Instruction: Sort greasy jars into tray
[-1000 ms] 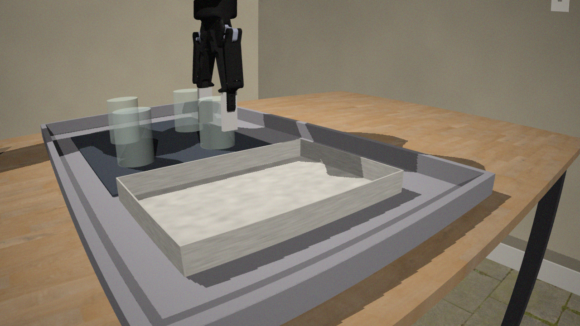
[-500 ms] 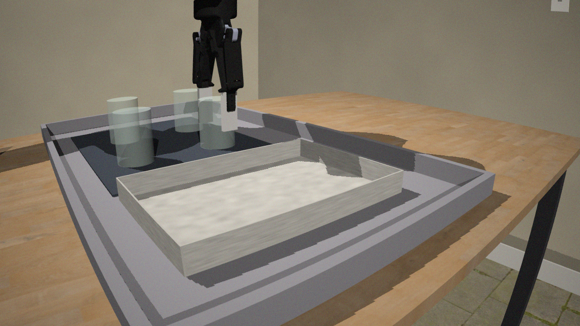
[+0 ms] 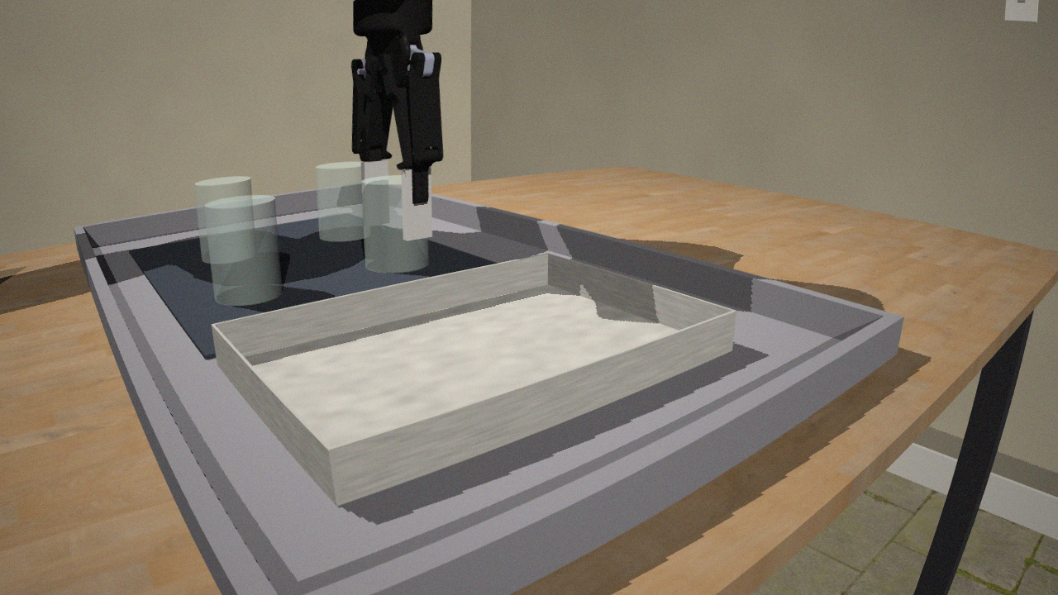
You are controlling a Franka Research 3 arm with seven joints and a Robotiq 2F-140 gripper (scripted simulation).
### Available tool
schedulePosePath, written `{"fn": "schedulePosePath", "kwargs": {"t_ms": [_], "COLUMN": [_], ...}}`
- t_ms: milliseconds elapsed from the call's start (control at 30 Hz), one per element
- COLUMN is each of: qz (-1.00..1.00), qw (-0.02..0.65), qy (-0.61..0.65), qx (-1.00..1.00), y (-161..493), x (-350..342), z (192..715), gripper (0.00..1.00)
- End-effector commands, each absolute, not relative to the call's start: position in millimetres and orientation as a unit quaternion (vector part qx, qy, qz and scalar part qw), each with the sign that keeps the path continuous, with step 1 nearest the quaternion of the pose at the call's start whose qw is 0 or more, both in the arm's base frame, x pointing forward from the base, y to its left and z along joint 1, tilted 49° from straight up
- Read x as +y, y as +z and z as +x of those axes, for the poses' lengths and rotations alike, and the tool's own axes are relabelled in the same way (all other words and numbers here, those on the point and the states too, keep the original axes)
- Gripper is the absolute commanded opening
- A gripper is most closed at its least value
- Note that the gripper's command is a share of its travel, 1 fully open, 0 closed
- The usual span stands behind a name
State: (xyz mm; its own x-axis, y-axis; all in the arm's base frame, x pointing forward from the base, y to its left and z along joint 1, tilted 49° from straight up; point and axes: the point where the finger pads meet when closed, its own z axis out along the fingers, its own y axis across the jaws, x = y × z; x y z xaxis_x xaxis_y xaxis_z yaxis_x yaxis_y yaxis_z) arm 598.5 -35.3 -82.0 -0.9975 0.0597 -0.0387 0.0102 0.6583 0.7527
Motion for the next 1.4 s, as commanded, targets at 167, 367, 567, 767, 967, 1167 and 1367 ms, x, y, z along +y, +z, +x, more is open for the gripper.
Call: {"fn": "schedulePosePath", "kwargs": {"t_ms": [167, 367, 567, 767, 967, 1167, 1367], "qz": [0.019, 0.019, 0.019, 0.019, 0.019, 0.019, 0.019], "qw": [0.031, 0.031, 0.031, 0.031, 0.031, 0.031, 0.031], "qy": [0.413, 0.413, 0.413, 0.413, 0.413, 0.413, 0.413], "qx": [0.910, 0.910, 0.910, 0.910, 0.910, 0.910, 0.910], "y": [-83.2, -83.2, -83.2, -83.2, -83.2, -83.2, -83.2], "x": [-33.9, -33.9, -33.9, -33.9, -33.9, -33.9, -33.9], "z": [598.2, 598.2, 598.2, 598.2, 598.2, 598.2, 598.2], "gripper": [0.48, 0.48, 0.48, 0.45, 0.45, 0.45, 0.42]}}
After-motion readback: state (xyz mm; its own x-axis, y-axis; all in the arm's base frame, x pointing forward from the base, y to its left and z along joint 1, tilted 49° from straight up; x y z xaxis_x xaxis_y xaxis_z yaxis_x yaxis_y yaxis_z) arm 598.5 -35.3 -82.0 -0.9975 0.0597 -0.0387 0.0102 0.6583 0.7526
